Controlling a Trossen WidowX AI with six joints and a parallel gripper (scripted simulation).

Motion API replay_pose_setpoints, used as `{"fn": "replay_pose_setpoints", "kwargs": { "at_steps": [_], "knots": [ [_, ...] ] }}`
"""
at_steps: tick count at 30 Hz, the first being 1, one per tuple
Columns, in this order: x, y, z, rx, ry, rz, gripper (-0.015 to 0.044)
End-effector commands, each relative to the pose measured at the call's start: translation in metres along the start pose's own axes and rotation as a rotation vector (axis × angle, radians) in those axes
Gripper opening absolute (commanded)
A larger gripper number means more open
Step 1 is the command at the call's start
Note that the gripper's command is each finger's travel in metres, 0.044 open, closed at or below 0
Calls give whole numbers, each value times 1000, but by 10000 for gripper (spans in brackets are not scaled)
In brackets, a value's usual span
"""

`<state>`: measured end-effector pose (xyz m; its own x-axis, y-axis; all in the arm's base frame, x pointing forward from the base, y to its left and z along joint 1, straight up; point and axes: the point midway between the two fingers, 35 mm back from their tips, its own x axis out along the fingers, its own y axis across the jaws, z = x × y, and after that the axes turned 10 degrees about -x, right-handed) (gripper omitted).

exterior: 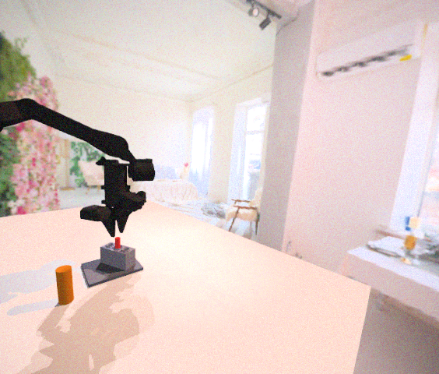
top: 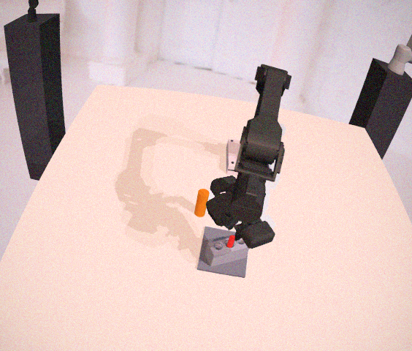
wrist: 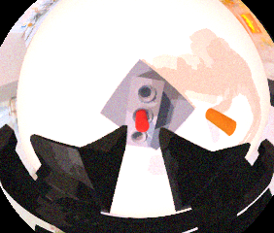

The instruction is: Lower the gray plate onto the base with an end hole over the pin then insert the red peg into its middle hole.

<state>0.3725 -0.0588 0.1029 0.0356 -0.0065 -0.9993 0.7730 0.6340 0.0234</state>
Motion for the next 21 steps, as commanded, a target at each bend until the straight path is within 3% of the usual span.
{"fn": "replay_pose_setpoints", "kwargs": {
  "at_steps": [1, 21],
  "knots": [
    [-2, 0, 0, 0, 3, -1, 150],
    [-10, -4, -1, -1, 8, -3, 150]
  ]
}}
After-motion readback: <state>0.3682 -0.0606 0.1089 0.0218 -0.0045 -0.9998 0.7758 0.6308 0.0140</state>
